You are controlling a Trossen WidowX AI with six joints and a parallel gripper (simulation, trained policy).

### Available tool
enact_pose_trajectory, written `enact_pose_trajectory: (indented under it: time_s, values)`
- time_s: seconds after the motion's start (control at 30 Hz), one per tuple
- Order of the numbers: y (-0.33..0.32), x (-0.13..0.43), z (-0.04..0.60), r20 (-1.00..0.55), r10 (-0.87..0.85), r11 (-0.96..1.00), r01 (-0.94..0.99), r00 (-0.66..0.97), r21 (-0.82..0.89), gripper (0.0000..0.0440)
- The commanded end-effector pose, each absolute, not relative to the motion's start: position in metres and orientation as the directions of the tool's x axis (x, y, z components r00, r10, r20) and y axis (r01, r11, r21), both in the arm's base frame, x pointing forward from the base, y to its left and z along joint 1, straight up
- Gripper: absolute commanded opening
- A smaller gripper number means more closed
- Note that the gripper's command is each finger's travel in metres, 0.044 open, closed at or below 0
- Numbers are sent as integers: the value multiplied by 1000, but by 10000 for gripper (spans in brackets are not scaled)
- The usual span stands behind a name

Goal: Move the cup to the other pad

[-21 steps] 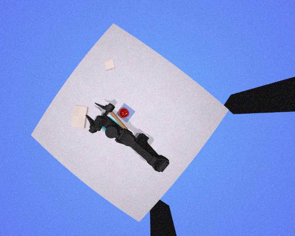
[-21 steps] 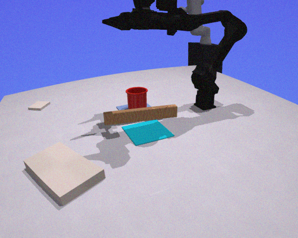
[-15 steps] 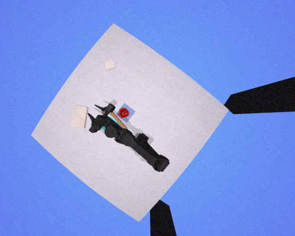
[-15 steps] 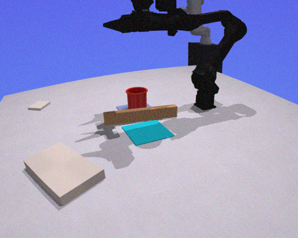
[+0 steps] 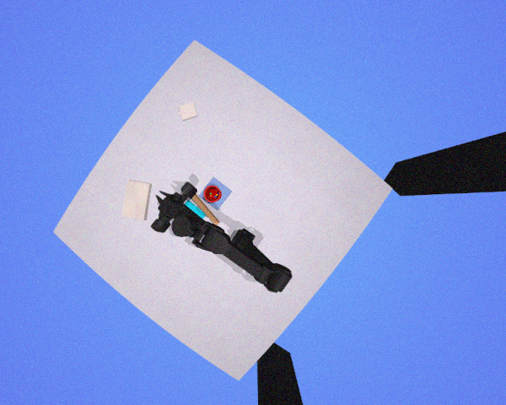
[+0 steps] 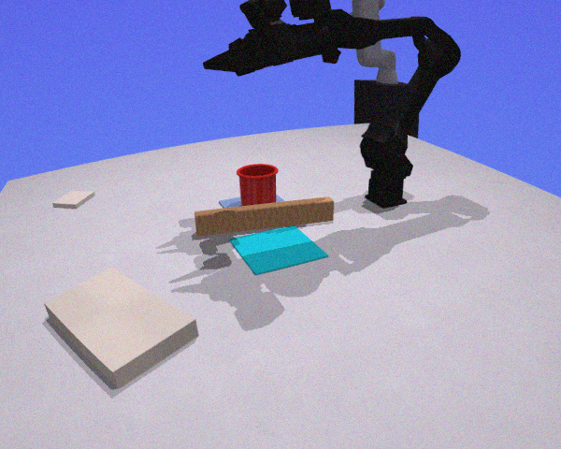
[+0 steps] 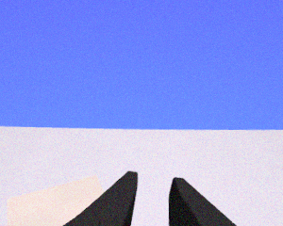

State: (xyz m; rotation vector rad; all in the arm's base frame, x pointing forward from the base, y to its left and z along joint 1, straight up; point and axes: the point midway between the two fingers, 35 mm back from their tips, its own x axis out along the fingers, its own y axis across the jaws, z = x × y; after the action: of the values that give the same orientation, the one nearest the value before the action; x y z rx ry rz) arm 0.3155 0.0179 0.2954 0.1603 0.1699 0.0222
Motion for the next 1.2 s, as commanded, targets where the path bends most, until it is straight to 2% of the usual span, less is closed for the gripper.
enact_pose_trajectory:
  time_s: [0.0,0.6,1.17]
  values:
    - [23,318,292,-209,48,982,-8,977,186,69]
    - [45,315,267,-474,97,961,41,875,273,74]
    - [51,304,239,-706,82,967,116,704,227,83]
